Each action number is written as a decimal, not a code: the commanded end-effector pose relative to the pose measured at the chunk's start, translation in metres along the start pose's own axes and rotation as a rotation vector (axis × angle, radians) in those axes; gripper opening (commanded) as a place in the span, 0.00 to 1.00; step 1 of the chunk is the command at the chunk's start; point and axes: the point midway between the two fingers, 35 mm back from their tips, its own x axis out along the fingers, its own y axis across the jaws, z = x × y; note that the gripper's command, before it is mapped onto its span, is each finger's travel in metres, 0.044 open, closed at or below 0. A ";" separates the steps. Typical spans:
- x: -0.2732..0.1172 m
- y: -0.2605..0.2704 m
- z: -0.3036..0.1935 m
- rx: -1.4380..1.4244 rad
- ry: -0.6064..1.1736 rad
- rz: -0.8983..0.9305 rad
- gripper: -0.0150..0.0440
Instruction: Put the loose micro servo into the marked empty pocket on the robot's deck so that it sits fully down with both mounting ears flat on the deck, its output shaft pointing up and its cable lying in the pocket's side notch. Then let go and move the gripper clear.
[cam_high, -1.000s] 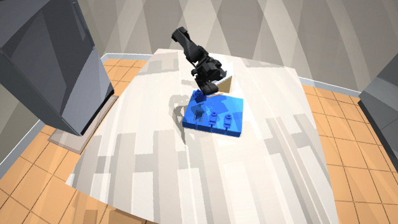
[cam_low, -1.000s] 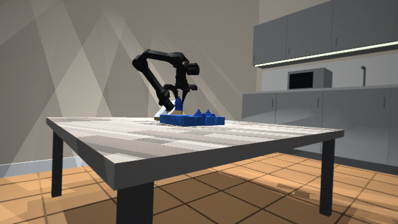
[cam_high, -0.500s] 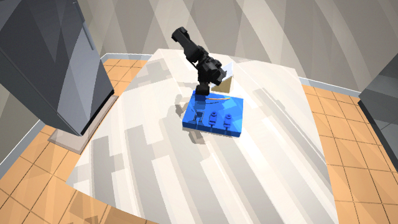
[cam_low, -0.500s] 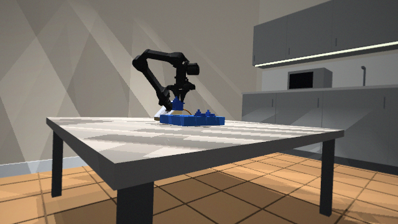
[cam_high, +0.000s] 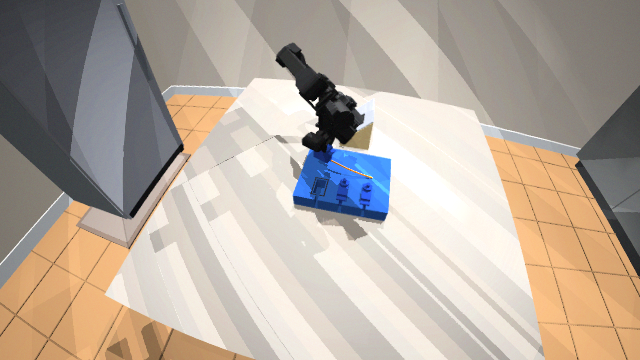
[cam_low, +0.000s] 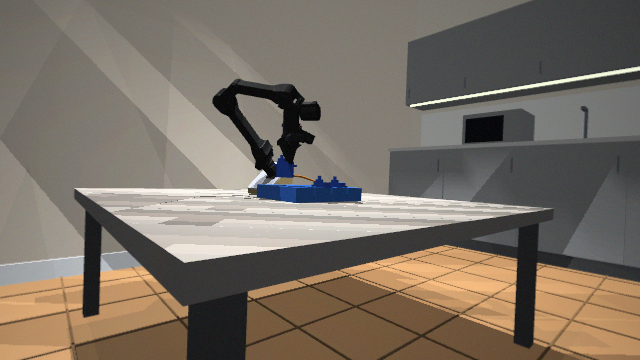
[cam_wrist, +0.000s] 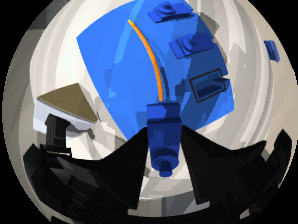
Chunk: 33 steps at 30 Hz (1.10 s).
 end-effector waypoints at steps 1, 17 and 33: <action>0.000 -0.001 -0.001 0.136 0.002 -0.004 0.25; 0.000 -0.001 -0.001 0.689 0.001 -0.004 0.25; 0.000 -0.001 -0.001 1.190 -0.001 -0.004 0.25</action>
